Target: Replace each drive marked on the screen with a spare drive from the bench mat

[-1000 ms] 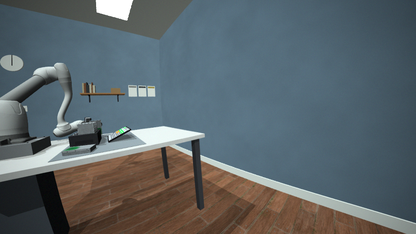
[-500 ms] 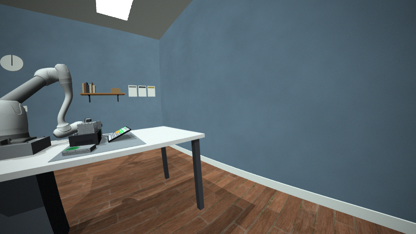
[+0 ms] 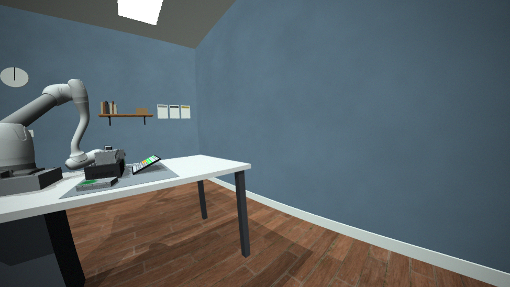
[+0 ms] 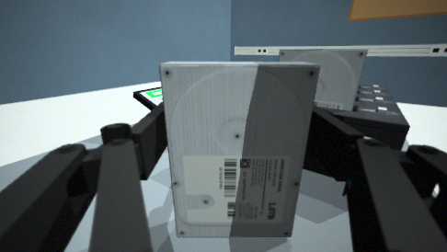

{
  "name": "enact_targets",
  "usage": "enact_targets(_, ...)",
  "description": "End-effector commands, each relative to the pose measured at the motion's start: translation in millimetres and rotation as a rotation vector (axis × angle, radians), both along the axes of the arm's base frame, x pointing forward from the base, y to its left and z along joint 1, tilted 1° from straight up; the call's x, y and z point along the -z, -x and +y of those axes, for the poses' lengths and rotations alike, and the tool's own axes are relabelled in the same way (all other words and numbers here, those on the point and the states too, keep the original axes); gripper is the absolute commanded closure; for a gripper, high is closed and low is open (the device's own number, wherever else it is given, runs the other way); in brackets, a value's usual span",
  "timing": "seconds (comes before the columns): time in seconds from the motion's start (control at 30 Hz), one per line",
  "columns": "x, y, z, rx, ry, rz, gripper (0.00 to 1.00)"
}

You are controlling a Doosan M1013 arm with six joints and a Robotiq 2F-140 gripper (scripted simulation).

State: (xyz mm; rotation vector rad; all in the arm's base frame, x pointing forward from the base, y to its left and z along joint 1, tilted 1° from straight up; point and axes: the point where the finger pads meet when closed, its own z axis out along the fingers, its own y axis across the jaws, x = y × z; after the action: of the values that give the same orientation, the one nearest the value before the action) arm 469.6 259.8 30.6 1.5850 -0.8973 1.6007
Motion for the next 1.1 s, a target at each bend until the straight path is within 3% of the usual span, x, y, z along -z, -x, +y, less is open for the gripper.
enact_targets(0.0,0.1,-0.1,0.2,0.0,-0.001,-0.001,0.9)
enact_targets(0.93,0.9,-0.1,0.1,0.0,-0.001,-0.001,0.9)
enact_targets(0.97,0.9,-0.1,0.1,0.0,-0.001,-0.001,0.11)
enact_targets(1.07,0.9,-0.1,0.1,0.0,-0.001,-0.001,0.11)
